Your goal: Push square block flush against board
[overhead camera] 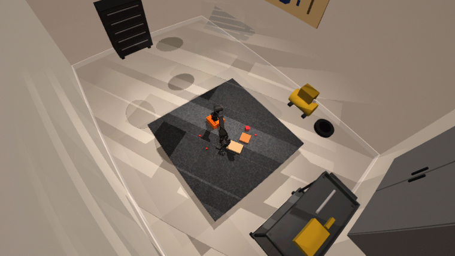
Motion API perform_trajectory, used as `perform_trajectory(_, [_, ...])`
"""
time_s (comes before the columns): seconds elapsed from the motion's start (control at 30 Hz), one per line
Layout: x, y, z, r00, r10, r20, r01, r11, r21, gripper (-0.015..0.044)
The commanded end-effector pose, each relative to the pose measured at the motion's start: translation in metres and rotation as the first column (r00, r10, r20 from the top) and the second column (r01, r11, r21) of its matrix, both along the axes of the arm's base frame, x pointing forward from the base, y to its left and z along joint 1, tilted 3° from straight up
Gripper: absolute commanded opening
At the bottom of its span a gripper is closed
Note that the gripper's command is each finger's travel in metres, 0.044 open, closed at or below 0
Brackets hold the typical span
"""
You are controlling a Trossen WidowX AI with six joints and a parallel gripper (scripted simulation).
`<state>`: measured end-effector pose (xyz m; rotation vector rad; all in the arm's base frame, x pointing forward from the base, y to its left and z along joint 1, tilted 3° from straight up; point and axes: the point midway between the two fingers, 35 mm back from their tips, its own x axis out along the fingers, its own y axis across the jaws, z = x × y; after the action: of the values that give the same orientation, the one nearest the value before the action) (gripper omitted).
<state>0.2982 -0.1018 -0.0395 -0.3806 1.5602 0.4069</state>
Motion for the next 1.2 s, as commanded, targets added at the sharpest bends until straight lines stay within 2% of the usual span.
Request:
perform_trajectory(0.0, [0.003,0.000,0.027,1.000,0.001,0.008,-0.001,1.000,-0.003,0.0000])
perform_trajectory(0.1, [0.003,0.000,0.056,1.000,0.003,0.012,-0.003,1.000,-0.004,0.0000])
perform_trajectory(0.3, [0.003,0.000,0.056,1.000,0.003,0.012,-0.003,1.000,-0.004,0.0000])
perform_trajectory(0.4, [0.022,0.013,0.054,1.000,0.005,0.021,-0.005,1.000,-0.004,0.0000])
perform_trajectory(0.6, [0.085,0.087,0.062,0.999,0.020,0.029,-0.020,1.000,0.009,0.0000])
perform_trajectory(0.77, [0.117,0.154,0.066,0.999,0.033,0.030,-0.033,0.999,0.015,0.0000])
perform_trajectory(1.07, [0.134,0.285,0.065,0.998,0.055,0.025,-0.055,0.998,0.022,0.0000])
perform_trajectory(1.17, [0.132,0.305,0.064,0.998,0.058,0.025,-0.059,0.998,0.023,0.0000])
